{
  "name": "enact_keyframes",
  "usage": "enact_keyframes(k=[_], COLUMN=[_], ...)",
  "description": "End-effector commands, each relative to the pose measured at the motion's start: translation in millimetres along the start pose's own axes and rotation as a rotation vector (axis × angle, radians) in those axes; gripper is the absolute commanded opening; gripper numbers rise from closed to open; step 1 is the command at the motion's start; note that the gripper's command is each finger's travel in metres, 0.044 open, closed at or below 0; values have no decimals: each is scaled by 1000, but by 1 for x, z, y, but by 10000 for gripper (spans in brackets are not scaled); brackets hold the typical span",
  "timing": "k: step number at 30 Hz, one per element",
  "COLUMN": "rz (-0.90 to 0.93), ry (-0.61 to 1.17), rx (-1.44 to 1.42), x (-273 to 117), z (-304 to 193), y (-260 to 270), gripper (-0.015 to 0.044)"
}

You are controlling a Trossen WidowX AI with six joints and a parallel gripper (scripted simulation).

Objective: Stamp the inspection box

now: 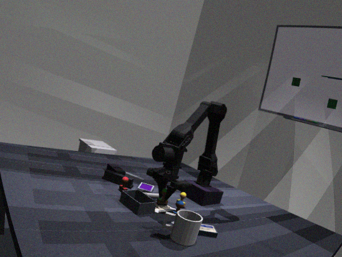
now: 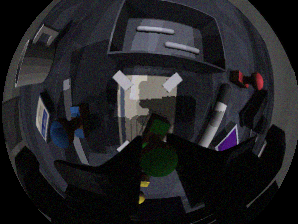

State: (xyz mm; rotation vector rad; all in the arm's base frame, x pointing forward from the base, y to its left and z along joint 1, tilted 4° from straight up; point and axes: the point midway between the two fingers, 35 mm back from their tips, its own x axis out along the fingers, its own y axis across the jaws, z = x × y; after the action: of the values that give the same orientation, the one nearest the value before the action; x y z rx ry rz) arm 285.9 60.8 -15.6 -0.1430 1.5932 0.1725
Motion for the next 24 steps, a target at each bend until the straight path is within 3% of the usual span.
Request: enact_keyframes(k=[1,24], rz=[6,6], ry=[4,3], rx=[-6,-6], x=[3,6], z=[-2,-2], y=[1,1], gripper=[0,0])
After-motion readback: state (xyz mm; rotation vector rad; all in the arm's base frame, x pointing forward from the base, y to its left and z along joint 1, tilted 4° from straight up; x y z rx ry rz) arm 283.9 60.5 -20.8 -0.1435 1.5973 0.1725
